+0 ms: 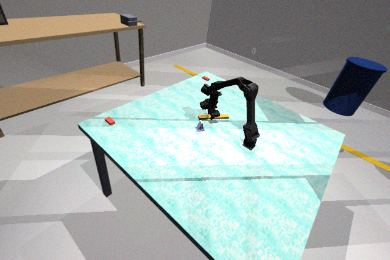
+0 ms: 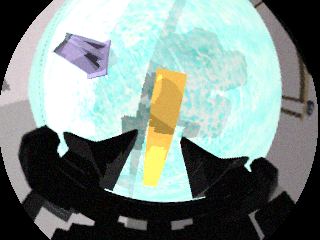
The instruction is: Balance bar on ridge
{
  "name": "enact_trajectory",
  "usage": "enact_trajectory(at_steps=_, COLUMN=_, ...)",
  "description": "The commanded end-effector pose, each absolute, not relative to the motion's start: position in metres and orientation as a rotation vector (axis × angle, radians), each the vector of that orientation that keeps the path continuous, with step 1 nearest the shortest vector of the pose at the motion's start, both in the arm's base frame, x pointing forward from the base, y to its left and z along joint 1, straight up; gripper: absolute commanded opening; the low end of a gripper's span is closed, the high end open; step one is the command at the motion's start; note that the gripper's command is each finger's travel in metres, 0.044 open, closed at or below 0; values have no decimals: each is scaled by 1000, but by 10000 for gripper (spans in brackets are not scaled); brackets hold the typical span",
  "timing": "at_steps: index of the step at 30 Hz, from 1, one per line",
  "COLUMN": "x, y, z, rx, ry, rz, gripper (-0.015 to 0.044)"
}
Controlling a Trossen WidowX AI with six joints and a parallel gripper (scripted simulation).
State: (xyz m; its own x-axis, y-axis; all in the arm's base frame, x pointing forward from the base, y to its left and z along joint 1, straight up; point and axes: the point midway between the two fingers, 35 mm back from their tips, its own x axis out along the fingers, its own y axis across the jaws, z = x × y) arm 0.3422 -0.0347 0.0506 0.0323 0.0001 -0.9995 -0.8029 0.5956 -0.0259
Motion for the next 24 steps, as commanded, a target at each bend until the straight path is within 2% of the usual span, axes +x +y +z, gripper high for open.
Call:
enact_trajectory(at_steps=1, x=341, y=-35, z=49, rx=-740, ry=1419, rz=715, gripper=315)
enact_trajectory(at_steps=7, x=341, y=-35, z=49, rx=-740, ry=1419, rz=715, gripper=315)
enact_trajectory(at_steps=13, x=342, y=-35, z=50, rx=-736, ry=1418, rz=714, gripper=157)
enact_trajectory(at_steps=21, x=342, y=-35, z=50, rx=-736, ry=1418, rz=714, gripper=104)
enact_trajectory(at_steps=24, x=342, y=-35, z=54, rx=-736, ry=1418, rz=714, gripper=25)
